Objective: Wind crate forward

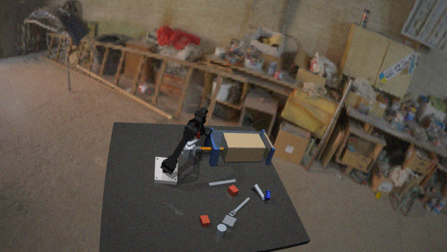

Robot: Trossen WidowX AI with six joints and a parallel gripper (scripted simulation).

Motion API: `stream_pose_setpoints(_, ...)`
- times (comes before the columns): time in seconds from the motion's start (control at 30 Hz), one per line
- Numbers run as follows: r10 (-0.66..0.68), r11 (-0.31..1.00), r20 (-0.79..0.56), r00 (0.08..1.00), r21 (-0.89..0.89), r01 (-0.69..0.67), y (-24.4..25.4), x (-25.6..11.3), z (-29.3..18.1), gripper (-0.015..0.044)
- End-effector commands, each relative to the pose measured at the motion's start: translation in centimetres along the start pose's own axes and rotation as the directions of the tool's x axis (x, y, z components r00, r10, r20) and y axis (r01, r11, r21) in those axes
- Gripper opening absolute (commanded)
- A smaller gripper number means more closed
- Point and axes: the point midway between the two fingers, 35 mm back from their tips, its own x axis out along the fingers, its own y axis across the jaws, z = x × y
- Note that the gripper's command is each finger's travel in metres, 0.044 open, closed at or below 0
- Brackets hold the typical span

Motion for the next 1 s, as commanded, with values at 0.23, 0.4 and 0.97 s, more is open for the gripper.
stream_pose_setpoints(0.23,0.048,0.998,0.0,0.999,-0.033,-0.048,3.41,-0.09,-0.09,0.0)
stream_pose_setpoints(0.4,0.048,0.998,0.0,0.999,-0.033,-0.048,3.63,-0.11,-0.1,0.0)
stream_pose_setpoints(0.97,0.049,0.998,0.0,0.999,-0.034,-0.049,3.96,-0.14,-0.14,0.0)
